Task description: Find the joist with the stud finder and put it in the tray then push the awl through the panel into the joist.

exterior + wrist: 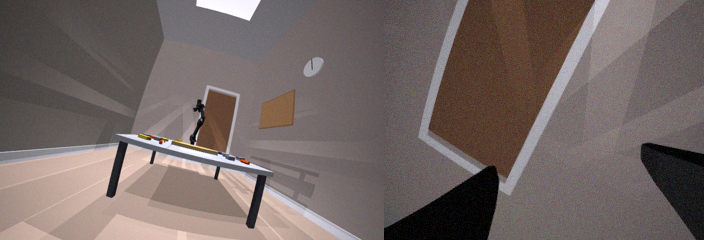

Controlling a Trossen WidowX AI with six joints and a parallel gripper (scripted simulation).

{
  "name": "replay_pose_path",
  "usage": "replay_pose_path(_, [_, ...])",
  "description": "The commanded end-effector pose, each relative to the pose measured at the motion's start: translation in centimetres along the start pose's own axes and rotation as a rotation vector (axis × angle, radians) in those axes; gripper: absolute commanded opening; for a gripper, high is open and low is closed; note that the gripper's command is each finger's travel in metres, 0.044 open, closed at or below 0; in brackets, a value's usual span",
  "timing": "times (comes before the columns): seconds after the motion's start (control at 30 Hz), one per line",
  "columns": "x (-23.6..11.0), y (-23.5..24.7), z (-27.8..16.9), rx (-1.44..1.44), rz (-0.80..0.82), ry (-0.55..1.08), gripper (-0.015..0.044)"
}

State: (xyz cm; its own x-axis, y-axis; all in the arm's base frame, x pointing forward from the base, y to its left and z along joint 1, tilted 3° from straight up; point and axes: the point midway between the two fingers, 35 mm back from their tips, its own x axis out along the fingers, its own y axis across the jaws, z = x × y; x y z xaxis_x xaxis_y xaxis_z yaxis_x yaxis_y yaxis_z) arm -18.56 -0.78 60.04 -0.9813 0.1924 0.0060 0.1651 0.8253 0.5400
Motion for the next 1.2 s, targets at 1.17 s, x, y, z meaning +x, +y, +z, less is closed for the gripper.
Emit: replay_pose_path(1.17, [-28.6, -37.9, 11.1, -2.03, -0.645, 2.084, 0.044])
